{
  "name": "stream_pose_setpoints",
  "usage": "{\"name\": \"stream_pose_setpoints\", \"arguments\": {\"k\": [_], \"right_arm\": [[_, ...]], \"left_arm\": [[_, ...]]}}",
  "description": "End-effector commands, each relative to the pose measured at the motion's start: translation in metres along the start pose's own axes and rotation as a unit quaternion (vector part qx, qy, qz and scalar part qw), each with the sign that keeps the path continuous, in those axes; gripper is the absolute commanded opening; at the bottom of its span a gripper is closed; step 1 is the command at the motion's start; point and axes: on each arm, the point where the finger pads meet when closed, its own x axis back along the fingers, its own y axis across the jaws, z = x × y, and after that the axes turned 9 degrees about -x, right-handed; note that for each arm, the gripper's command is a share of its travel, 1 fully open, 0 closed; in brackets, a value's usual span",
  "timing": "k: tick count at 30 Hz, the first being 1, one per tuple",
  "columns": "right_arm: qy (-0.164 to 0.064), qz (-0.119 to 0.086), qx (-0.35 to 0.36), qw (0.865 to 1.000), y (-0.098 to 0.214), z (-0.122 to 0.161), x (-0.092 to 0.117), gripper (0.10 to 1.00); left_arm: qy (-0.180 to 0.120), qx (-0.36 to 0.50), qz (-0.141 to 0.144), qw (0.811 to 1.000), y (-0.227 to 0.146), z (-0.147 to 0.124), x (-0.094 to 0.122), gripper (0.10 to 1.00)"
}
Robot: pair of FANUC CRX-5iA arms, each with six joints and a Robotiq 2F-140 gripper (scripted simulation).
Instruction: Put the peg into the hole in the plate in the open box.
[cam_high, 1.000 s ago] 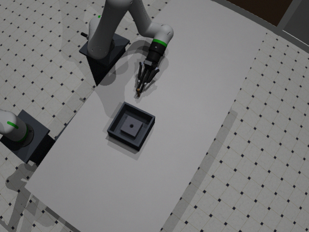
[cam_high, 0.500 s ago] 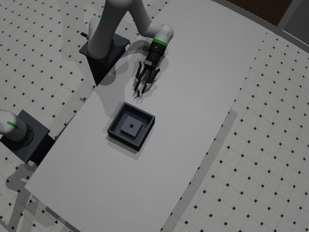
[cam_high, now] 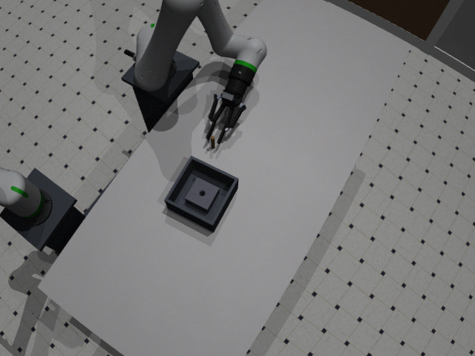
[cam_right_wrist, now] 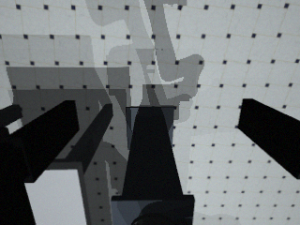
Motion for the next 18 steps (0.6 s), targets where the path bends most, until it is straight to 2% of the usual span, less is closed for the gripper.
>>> {"name": "stream_pose_setpoints", "arguments": {"k": [1,12,18], "right_arm": [[0.007,0.001,0.0,1.0,0.002,0.003,0.005,1.0],[0.007,0.001,0.0,1.0,0.002,0.003,0.005,1.0],[0.007,0.001,0.0,1.0,0.002,0.003,0.005,1.0]], "left_arm": [[0.001,-0.005,0.001,1.0,-0.003,0.003,0.001,0.327],[0.001,-0.005,0.001,1.0,-0.003,0.003,0.001,0.327],[0.0,-0.005,0.001,1.0,-0.003,0.002,0.012,0.327]]}}
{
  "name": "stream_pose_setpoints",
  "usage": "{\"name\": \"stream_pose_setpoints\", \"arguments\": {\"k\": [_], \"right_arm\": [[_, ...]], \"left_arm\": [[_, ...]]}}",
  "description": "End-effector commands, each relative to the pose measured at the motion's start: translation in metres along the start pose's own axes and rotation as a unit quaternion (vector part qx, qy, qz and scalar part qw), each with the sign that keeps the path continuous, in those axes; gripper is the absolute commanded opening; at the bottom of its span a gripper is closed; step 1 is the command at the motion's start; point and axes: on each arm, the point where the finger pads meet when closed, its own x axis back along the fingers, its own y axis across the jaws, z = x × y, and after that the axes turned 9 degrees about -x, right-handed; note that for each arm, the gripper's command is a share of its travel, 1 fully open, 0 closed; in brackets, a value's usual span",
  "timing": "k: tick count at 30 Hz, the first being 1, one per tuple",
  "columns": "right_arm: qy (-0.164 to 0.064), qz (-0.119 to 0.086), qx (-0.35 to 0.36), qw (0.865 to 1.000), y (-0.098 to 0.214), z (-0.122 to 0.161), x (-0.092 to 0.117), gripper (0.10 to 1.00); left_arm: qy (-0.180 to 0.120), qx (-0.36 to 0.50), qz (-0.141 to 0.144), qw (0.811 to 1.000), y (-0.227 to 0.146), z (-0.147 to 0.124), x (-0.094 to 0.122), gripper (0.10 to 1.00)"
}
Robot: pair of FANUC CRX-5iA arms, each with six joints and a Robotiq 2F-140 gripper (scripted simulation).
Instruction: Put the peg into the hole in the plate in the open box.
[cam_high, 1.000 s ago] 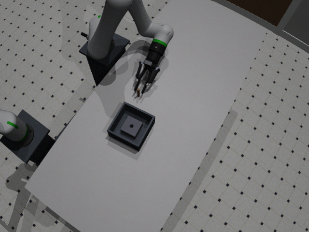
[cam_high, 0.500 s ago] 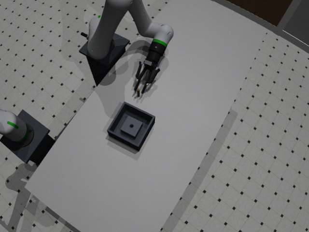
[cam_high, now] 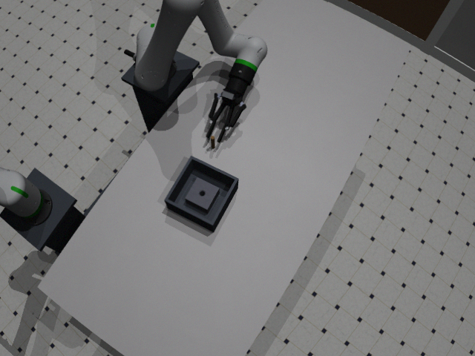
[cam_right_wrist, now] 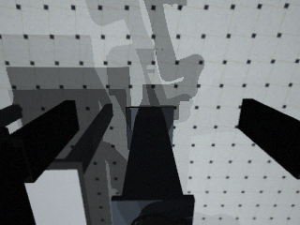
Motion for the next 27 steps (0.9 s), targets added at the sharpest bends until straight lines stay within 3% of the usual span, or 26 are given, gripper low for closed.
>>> {"name": "stream_pose_setpoints", "arguments": {"k": [1,9,17,27], "right_arm": [[0.007,0.001,0.0,1.0,0.002,0.003,0.005,1.0],[0.007,0.001,0.0,1.0,0.002,0.003,0.005,1.0],[0.007,0.001,0.0,1.0,0.002,0.003,0.005,1.0],[0.007,0.001,0.0,1.0,0.002,0.003,0.005,1.0]], "left_arm": [[0.0,-0.002,0.003,1.0,-0.004,0.002,0.011,0.327],[0.0,-0.002,0.003,1.0,-0.003,0.002,0.046,0.327],[0.0,-0.002,0.003,1.0,-0.003,0.002,0.067,0.327],[-0.001,-0.002,0.003,1.0,-0.003,0.002,0.072,0.327]]}}
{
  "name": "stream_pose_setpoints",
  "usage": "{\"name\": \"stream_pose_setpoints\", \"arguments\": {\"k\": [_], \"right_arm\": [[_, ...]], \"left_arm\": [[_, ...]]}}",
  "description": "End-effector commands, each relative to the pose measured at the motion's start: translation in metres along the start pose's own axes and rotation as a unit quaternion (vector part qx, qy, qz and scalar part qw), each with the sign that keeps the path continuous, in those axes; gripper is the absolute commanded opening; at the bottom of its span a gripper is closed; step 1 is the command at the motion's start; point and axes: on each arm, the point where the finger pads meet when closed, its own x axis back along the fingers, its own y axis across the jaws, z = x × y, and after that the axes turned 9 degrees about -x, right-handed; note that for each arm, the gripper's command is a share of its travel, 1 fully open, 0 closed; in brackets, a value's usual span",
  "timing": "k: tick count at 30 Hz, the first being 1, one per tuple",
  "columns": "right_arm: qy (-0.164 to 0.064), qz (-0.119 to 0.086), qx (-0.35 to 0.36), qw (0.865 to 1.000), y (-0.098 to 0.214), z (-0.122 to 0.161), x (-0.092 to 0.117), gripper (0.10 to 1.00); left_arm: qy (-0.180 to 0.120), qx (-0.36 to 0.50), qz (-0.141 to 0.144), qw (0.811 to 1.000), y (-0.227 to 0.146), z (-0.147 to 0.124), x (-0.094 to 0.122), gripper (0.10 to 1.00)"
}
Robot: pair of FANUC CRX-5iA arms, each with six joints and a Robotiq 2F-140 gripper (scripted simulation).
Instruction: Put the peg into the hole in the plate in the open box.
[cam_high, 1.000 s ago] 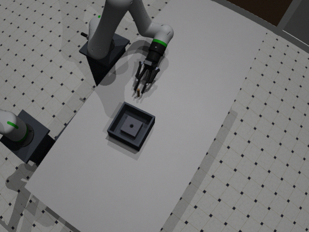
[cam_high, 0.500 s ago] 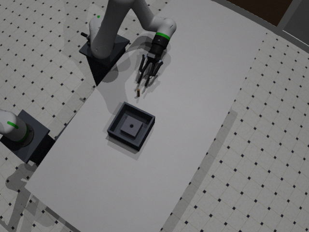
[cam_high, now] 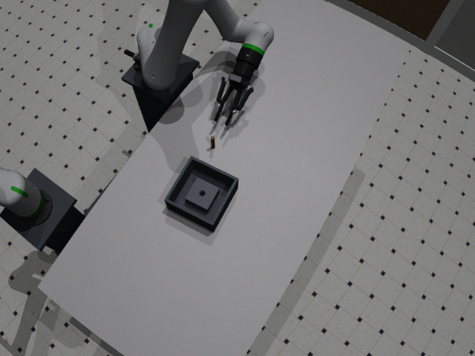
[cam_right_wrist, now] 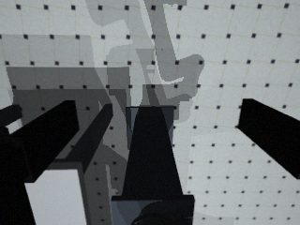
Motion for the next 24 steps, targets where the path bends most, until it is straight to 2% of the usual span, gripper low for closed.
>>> {"name": "stream_pose_setpoints", "arguments": {"k": [1,8,12,16,18,24], "right_arm": [[0.007,0.001,0.0,1.0,0.002,0.003,0.005,1.0],[0.007,0.001,0.0,1.0,0.002,0.003,0.005,1.0],[0.007,0.001,0.0,1.0,0.002,0.003,0.005,1.0],[0.007,0.001,0.0,1.0,0.002,0.003,0.005,1.0],[0.007,0.001,0.0,1.0,0.002,0.003,0.005,1.0],[0.007,0.001,0.0,1.0,0.002,0.003,0.005,1.0]], "left_arm": [[0.0,-0.001,0.002,1.0,-0.003,0.002,0.002,0.327],[-0.018,-0.001,-0.002,1.0,-0.003,0.005,0.003,0.327],[-0.044,-0.001,-0.006,0.999,-0.004,0.009,0.004,0.327],[-0.085,-0.001,-0.013,0.996,-0.005,0.016,0.006,0.327],[-0.085,-0.001,-0.013,0.996,-0.005,0.016,0.006,0.327],[-0.181,-0.001,-0.029,0.983,-0.007,0.032,0.012,0.327]]}}
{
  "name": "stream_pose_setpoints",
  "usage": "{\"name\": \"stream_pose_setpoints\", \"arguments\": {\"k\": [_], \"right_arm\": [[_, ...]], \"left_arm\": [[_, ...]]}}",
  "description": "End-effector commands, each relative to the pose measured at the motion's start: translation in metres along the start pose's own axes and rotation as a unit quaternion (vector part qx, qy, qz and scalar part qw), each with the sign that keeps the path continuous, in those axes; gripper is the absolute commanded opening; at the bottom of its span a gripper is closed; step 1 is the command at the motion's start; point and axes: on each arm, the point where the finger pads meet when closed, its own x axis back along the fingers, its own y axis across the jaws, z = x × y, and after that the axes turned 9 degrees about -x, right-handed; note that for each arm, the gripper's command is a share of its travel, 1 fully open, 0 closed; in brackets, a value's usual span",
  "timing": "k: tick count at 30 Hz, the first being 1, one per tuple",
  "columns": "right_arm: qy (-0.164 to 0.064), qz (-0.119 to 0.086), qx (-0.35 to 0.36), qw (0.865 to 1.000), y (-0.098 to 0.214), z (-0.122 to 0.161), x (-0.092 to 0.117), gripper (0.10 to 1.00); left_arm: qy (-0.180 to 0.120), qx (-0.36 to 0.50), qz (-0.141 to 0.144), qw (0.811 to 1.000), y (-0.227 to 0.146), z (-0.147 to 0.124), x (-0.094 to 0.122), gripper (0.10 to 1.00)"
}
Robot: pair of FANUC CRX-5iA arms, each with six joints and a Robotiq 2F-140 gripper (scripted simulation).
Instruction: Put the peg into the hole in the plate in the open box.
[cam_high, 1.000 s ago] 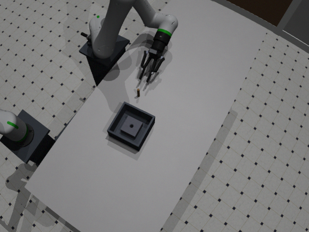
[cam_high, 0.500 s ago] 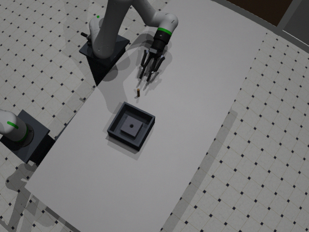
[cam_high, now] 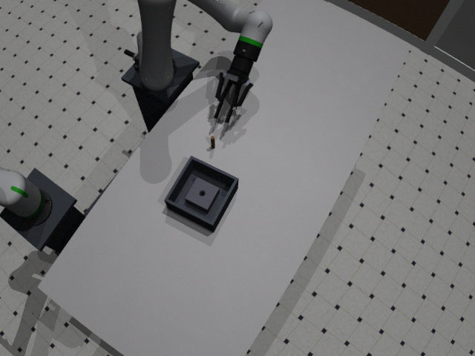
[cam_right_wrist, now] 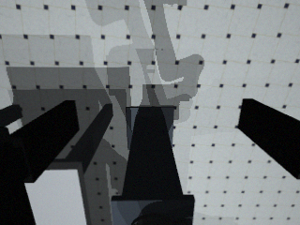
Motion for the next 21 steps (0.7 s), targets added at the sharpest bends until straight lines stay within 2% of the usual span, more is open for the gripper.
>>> {"name": "stream_pose_setpoints", "arguments": {"k": [1,9,11,16,21], "right_arm": [[0.007,0.001,0.0,1.0,0.002,0.003,0.005,1.0],[0.007,0.001,0.0,1.0,0.002,0.003,0.005,1.0],[0.007,0.001,0.0,1.0,0.002,0.003,0.005,1.0],[0.007,0.001,0.0,1.0,0.002,0.003,0.005,1.0],[0.007,0.001,0.0,1.0,0.002,0.003,0.005,1.0]], "left_arm": [[-0.08,0.0,-0.013,0.997,-0.004,0.014,0.009,0.327],[-0.248,0.0,-0.042,0.968,-0.007,0.039,0.025,0.327],[-0.248,0.0,-0.042,0.968,-0.007,0.039,0.025,0.327],[-0.335,0.0,-0.056,0.94,-0.009,0.052,0.033,0.327],[-0.398,0.0,-0.066,0.915,-0.01,0.061,0.039,0.327]]}}
